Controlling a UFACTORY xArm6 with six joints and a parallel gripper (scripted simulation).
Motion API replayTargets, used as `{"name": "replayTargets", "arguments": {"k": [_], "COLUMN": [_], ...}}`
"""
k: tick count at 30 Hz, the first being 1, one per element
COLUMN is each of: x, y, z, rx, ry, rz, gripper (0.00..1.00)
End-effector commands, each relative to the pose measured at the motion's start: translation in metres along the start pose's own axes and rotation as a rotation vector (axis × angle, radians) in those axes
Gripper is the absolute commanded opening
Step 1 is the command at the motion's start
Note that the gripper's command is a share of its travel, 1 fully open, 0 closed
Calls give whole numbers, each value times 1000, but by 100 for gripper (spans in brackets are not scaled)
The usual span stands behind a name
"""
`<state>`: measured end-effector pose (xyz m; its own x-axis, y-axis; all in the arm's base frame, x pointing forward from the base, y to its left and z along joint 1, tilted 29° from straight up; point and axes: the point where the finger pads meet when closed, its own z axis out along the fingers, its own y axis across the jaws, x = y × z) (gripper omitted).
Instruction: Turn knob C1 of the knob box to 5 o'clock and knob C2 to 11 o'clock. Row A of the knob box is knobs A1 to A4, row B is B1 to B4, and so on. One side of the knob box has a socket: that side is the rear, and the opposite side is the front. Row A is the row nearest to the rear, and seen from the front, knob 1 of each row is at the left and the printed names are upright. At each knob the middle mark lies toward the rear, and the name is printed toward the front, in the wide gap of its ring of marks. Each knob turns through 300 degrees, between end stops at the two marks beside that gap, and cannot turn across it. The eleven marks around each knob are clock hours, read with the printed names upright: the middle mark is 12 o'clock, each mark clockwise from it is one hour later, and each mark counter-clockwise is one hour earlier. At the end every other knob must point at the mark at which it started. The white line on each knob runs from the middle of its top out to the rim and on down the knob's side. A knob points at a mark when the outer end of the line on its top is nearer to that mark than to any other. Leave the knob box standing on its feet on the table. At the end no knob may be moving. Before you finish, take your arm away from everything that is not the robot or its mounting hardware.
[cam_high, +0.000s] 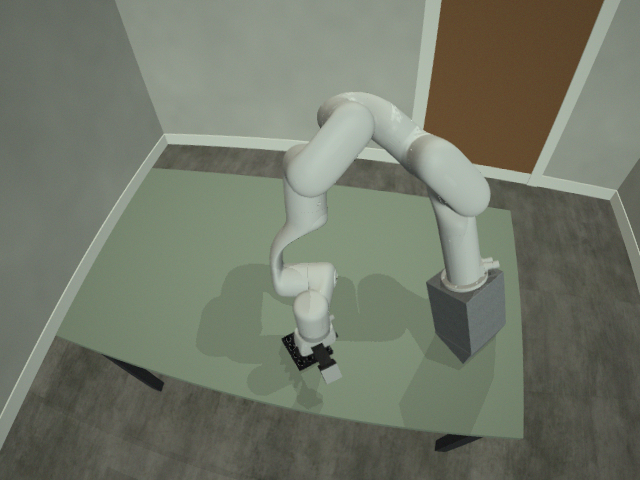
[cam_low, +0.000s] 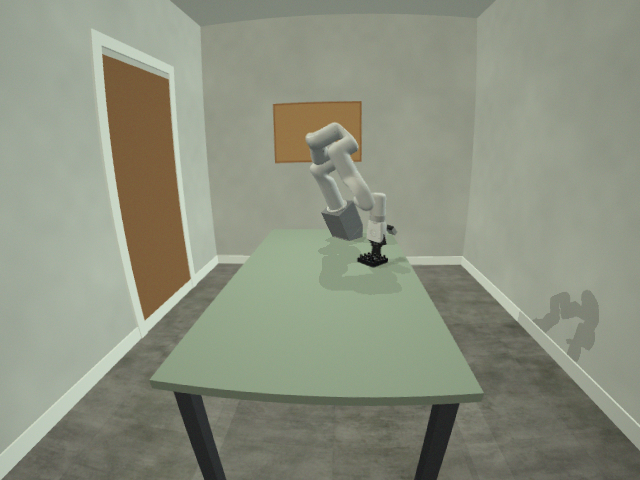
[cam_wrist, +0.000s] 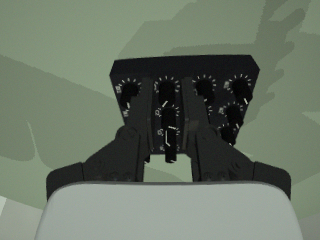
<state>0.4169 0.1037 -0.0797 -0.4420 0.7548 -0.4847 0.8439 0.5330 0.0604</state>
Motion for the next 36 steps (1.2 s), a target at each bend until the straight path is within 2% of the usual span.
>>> {"name": "replayTargets", "arguments": {"k": [1,10,26,36], "x": [0,0,0,0], "y": [1,1,1,1], "z": [-1,-3,-35,-37], "rx": [-2,-2,-3,-3], "ry": [0,0,0,0], "rz": [0,0,0,1], "gripper": [19,19,19,19]}}
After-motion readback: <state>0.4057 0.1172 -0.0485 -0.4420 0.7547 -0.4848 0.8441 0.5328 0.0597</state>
